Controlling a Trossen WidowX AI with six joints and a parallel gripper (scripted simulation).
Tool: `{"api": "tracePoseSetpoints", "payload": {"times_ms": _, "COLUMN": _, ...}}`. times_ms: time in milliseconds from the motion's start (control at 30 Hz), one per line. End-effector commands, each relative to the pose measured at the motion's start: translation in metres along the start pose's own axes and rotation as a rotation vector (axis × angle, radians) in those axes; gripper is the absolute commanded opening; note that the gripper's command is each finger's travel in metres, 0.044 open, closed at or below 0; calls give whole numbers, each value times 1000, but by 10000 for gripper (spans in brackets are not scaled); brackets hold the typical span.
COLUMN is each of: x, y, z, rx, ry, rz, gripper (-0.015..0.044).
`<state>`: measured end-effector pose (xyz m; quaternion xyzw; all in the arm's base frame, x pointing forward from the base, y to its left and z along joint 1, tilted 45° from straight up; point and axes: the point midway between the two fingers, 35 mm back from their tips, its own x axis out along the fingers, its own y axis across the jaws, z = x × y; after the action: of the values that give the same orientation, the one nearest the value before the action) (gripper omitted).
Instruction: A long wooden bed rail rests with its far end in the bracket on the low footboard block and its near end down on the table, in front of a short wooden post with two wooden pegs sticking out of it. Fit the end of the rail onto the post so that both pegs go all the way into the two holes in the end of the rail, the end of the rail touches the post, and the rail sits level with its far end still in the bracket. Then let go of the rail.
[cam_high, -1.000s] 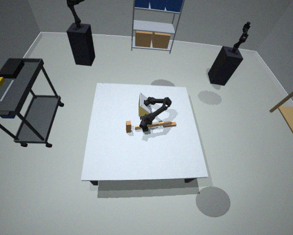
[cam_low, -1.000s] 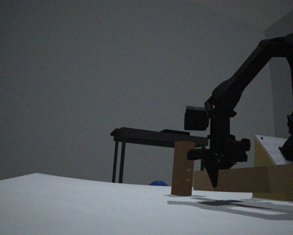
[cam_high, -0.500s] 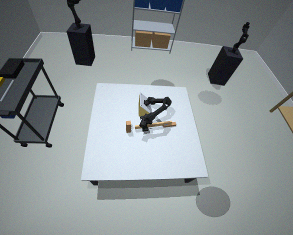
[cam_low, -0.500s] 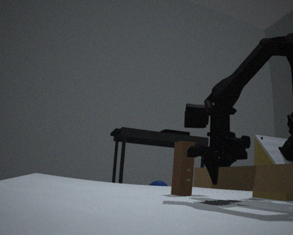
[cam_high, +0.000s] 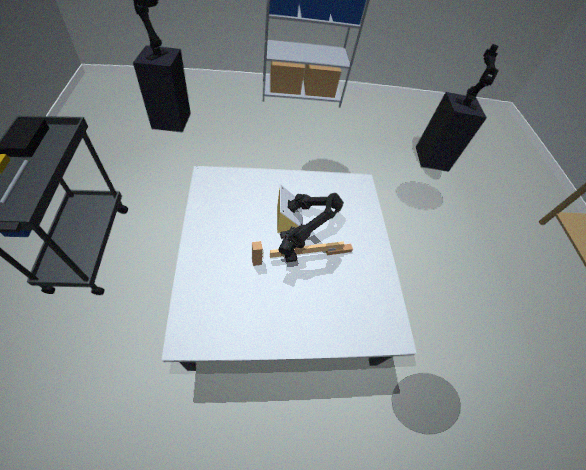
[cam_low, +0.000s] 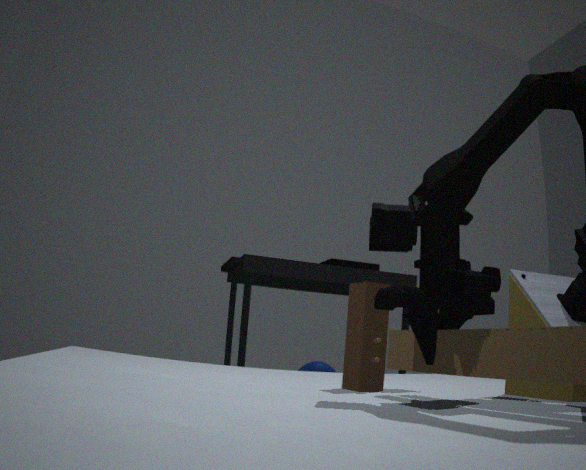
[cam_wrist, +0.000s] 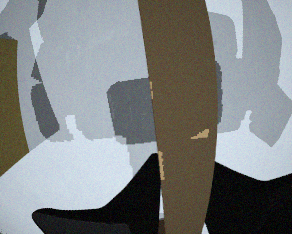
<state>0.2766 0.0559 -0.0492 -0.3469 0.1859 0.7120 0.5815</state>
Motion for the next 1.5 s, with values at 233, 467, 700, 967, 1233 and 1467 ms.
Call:
{"api": "tracePoseSetpoints", "payload": {"times_ms": 233, "x": 3, "y": -1, "z": 0, "rx": 1, "ry": -5, "rz": -10, "gripper": 0}}
{"api": "tracePoseSetpoints", "payload": {"times_ms": 467, "x": 1, "y": 0, "z": 0, "rx": 1, "ry": -4, "rz": -10, "gripper": 0}}
{"api": "tracePoseSetpoints", "payload": {"times_ms": 700, "x": -1, "y": 0, "z": 0, "rx": 1, "ry": -4, "rz": -10, "gripper": 0}}
{"api": "tracePoseSetpoints", "payload": {"times_ms": 967, "x": 1, "y": 1, "z": 0, "rx": 1, "ry": -4, "rz": -10, "gripper": 0}}
{"api": "tracePoseSetpoints", "payload": {"times_ms": 1233, "x": 2, "y": 1, "z": 0, "rx": 1, "ry": -4, "rz": -10, "gripper": 0}}
{"api": "tracePoseSetpoints", "payload": {"times_ms": 1467, "x": 2, "y": 1, "z": -1, "rx": 1, "ry": -4, "rz": -10, "gripper": 0}}
